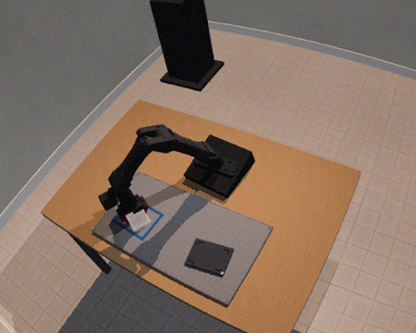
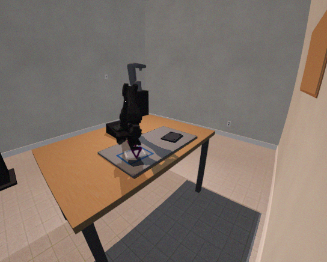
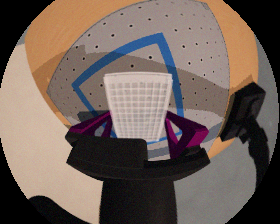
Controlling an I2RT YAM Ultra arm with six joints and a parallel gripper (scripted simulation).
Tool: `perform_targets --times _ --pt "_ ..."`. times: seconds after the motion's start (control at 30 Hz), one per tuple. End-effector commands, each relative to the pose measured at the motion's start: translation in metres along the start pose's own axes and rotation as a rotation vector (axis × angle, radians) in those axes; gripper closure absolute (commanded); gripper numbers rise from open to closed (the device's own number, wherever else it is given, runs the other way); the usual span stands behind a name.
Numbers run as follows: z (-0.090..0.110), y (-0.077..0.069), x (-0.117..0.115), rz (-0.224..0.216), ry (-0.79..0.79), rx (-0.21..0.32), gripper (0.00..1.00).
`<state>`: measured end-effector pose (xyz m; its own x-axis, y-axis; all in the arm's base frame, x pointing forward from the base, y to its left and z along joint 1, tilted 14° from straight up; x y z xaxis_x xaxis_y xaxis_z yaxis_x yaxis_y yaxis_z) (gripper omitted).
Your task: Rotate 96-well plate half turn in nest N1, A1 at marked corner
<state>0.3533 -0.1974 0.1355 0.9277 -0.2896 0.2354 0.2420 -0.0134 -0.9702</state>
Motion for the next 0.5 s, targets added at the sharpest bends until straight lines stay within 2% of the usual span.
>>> perform_targets --times 0.0,0.3,0.33,0.37,0.47 --pt "0.0 -0.004 0.003 -0.019 -0.002 -0.008 1.0" --pt "0.0 -0.004 0.003 -0.019 -0.002 -0.008 1.0" --pt "0.001 -0.017 0.011 -0.06 -0.01 -0.022 1.0" --pt "0.001 -0.019 0.008 -0.043 -0.008 -0.019 1.0" --pt "0.0 -0.025 0.007 -0.043 -0.006 -0.02 1.0"
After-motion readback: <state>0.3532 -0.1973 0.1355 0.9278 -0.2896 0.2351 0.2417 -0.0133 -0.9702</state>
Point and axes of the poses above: the point where the finger pads meet when closed, its own y axis out along the fingers, its own x axis across the jaws, z = x × y, the point moved 8 cm from there along -y, back along the fingers, and after that the axes turned 11 degrees about -y, right-handed, at the moved point
